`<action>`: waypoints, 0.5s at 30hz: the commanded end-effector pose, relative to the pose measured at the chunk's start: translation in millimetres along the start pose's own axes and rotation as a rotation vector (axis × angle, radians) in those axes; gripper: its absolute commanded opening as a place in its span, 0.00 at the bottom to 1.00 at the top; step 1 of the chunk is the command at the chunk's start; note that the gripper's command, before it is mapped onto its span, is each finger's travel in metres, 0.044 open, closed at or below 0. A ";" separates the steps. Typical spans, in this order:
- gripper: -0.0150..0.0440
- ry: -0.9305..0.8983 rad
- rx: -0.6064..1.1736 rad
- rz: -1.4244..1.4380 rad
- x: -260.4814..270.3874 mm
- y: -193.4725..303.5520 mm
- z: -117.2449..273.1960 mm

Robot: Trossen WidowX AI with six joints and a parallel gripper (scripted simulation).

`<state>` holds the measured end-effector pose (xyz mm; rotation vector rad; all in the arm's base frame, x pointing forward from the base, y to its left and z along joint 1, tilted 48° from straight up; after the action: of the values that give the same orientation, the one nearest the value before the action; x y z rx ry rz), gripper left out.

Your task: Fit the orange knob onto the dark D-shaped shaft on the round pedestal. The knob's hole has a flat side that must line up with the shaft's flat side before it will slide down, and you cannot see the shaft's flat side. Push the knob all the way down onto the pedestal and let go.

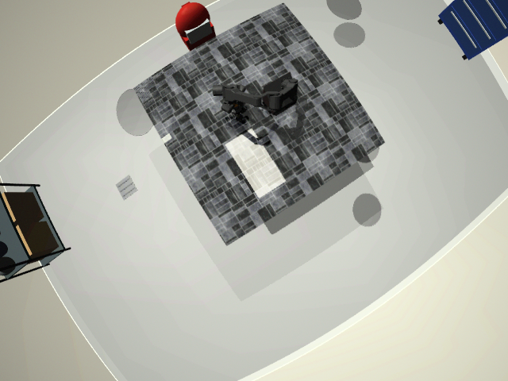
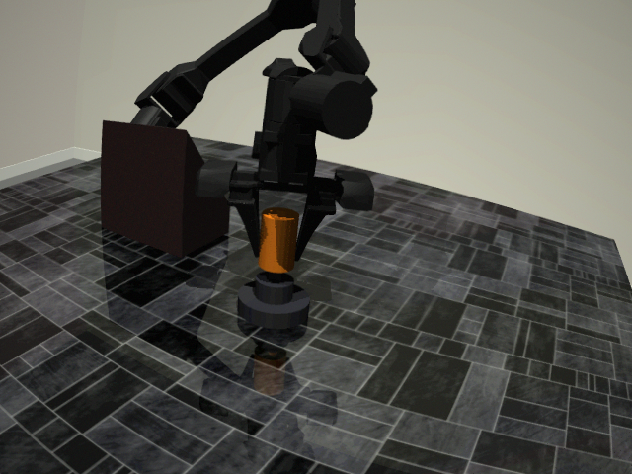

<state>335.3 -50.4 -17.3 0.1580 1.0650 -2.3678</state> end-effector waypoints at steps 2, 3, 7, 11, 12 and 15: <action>0.25 0.004 0.000 0.001 0.1 0.0 -0.1; 0.25 0.004 0.000 0.001 0.1 0.0 -0.1; 0.25 0.004 0.000 0.001 0.6 -1.4 3.7; 0.25 0.004 0.000 0.027 0.1 -1.8 4.9; 0.25 0.004 0.000 0.056 0.0 -1.7 5.0; 0.25 0.004 0.001 0.170 -0.4 -0.9 5.5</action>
<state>334.8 -50.9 -13.8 0.1996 1.0387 -2.2837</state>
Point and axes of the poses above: the point midway between the two fingers, 35 mm back from their tips, its own z axis back along the fingers, its own x axis across the jaws, y = z × x, the point moved 10 cm from there along z, back along the fingers, and after that the axes turned 2 degrees about -z, right-handed, at the moved point
